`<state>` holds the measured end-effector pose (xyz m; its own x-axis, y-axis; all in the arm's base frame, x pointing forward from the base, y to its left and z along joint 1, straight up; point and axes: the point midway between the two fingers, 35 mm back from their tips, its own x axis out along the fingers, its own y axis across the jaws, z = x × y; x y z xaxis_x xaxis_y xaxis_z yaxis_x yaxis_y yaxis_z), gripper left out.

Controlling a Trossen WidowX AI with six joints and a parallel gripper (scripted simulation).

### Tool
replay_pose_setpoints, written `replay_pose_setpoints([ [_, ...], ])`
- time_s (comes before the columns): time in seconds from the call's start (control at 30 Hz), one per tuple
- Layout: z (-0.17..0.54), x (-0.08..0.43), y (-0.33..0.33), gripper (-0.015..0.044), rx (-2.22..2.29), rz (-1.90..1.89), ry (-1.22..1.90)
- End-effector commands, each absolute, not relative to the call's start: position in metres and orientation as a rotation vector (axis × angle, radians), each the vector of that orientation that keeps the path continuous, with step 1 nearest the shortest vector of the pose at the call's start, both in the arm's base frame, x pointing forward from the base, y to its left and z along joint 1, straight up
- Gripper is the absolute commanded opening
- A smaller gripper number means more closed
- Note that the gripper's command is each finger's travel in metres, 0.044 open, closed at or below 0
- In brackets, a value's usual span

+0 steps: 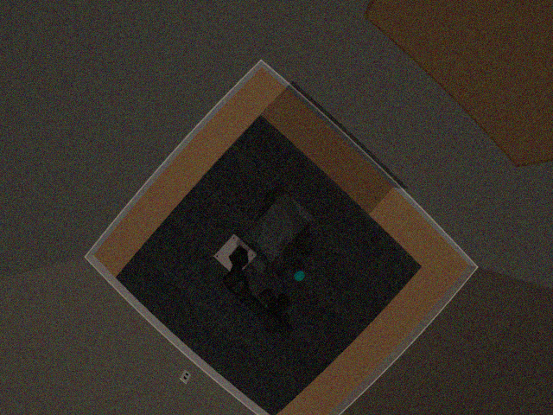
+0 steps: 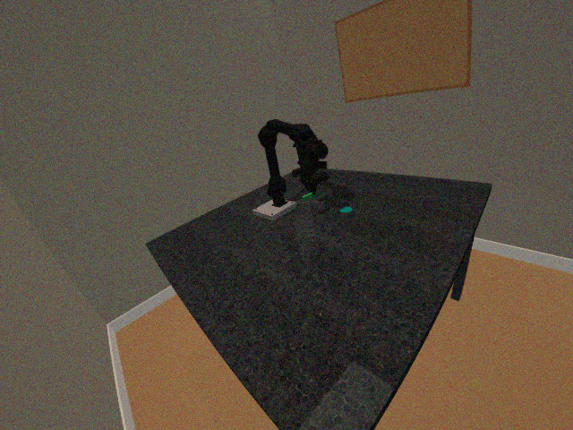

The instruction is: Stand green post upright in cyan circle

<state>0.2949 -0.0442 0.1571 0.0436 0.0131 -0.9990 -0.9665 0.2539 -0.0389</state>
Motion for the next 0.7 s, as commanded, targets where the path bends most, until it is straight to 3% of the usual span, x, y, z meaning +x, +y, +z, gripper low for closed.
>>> replay_pose_setpoints([
  [0.0,0.159,0.302,-0.034,0.0023,-1.012,0.988,1.279],
  [0.67,0.162,0.325,0.019,0.0023,-0.965,0.948,1.306],
])
